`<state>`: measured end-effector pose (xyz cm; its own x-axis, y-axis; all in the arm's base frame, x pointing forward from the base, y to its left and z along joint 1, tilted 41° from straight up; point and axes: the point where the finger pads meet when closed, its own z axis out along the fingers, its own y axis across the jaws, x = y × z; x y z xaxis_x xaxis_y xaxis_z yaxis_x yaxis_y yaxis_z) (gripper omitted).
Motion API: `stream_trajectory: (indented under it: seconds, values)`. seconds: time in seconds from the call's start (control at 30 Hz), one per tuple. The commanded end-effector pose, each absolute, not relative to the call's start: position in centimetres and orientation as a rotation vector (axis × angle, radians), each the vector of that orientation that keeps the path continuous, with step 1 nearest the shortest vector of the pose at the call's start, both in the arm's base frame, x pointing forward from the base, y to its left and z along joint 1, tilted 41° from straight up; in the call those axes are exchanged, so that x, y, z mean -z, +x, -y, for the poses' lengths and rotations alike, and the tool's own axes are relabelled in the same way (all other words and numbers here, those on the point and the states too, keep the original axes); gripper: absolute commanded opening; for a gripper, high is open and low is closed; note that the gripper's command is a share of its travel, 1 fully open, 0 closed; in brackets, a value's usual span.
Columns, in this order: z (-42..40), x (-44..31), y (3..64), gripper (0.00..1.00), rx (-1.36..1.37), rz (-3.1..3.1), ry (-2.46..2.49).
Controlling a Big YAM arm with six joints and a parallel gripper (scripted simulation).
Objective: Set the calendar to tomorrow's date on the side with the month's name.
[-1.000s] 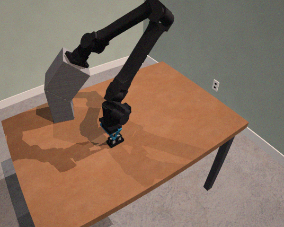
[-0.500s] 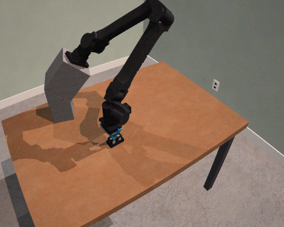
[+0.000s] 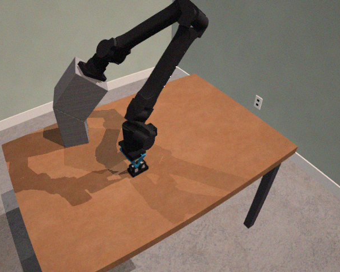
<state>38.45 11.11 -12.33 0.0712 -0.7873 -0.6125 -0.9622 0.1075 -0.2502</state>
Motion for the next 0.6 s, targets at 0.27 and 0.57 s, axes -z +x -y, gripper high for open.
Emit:
stream_trajectory:
  seconds: [0.27, 0.57]
  values:
    - [-11.74, 11.53, 39.11, 0.47, -0.33, -1.725, -1.718]
    - [-11.76, 11.6, 38.93, 0.47, -0.336, -1.729, -1.719]
